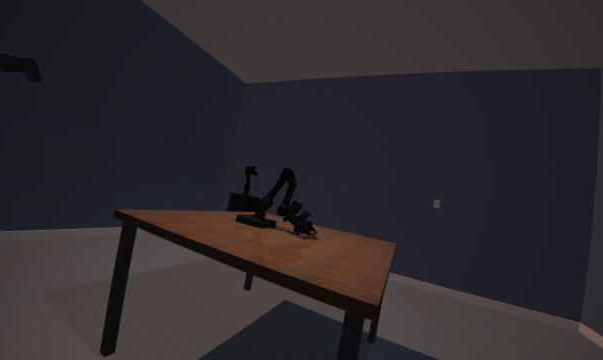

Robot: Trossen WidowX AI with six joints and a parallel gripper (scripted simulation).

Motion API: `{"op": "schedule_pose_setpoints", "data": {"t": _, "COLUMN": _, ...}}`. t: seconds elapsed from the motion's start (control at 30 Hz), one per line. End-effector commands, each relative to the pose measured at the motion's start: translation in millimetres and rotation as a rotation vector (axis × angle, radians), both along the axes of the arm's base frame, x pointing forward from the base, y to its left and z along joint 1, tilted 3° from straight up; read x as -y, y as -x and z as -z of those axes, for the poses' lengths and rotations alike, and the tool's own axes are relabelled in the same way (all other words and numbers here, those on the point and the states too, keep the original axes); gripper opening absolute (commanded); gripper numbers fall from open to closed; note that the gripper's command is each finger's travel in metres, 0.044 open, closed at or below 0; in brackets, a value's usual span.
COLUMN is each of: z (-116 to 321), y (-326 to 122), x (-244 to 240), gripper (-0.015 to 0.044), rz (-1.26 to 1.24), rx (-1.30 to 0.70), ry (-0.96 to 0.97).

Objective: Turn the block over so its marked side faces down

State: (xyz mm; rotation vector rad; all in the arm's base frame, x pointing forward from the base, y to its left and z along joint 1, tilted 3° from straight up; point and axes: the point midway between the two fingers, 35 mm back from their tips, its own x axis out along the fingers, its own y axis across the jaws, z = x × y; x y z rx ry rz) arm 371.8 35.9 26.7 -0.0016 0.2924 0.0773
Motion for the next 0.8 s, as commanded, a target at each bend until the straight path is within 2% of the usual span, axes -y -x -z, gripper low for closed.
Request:
{"op": "schedule_pose_setpoints", "data": {"t": 0.0, "z": -0.3, "y": 0.0, "x": 0.3, "gripper": 0.044, "rz": 0.002, "rx": 0.002, "ry": 0.005}}
{"op": "schedule_pose_setpoints", "data": {"t": 0.27, "z": 0.1, "y": -3.1, "x": 0.0, "gripper": 0.044, "rz": 0.001, "rx": -0.021, "ry": 0.007}}
{"op": "schedule_pose_setpoints", "data": {"t": 0.5, "z": -14.1, "y": -16.9, "x": -1.6, "gripper": 0.044, "rz": -0.001, "rx": -0.26, "ry": 0.025}}
{"op": "schedule_pose_setpoints", "data": {"t": 0.67, "z": -42.5, "y": -1.5, "x": -0.1, "gripper": 0.044, "rz": -0.002, "rx": -0.436, "ry": 0.038}}
{"op": "schedule_pose_setpoints", "data": {"t": 0.77, "z": -65.6, "y": 6.9, "x": 0.8, "gripper": 0.044, "rz": -0.003, "rx": -0.472, "ry": 0.039}}
